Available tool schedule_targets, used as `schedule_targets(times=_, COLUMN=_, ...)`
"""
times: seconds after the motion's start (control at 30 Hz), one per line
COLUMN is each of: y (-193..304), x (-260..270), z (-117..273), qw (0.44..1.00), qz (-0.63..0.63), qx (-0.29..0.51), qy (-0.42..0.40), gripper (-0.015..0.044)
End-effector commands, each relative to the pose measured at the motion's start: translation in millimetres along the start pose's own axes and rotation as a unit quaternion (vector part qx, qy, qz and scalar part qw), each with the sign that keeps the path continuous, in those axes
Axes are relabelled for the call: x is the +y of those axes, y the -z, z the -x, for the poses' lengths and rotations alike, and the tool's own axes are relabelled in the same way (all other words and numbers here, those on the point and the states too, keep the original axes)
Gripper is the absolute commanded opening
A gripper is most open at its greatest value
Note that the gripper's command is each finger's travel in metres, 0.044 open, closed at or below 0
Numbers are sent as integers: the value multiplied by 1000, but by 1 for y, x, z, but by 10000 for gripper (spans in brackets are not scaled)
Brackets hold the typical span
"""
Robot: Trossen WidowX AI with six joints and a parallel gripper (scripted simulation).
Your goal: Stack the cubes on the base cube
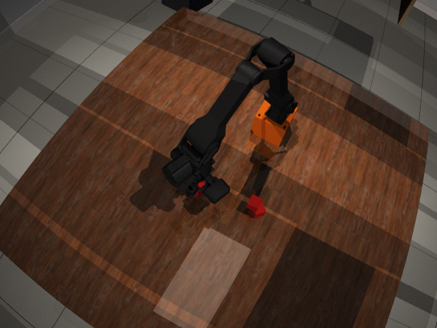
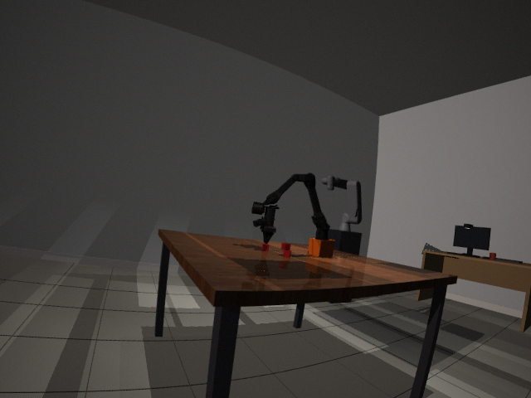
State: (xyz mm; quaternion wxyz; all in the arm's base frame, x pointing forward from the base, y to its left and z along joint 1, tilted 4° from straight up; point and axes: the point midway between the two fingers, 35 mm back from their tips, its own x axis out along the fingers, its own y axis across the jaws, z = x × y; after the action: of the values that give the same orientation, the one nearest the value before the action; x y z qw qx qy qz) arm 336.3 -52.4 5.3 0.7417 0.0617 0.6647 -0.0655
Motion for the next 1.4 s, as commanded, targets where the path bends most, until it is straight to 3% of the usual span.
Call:
schedule_targets(times=0.0, y=2, x=1, z=-9, qw=1000, qz=3, qx=5, qy=-2, gripper=265)
schedule_targets(times=0.33, y=3, x=1, z=-22, qw=1000, qz=3, qx=5, qy=-2, gripper=265)
schedule_targets(times=0.53, y=3, x=1, z=-22, qw=1000, qz=3, qx=5, qy=-2, gripper=108)
schedule_targets(times=1.37, y=-3, x=0, z=41, qw=1000, qz=3, qx=5, qy=-2, gripper=105)
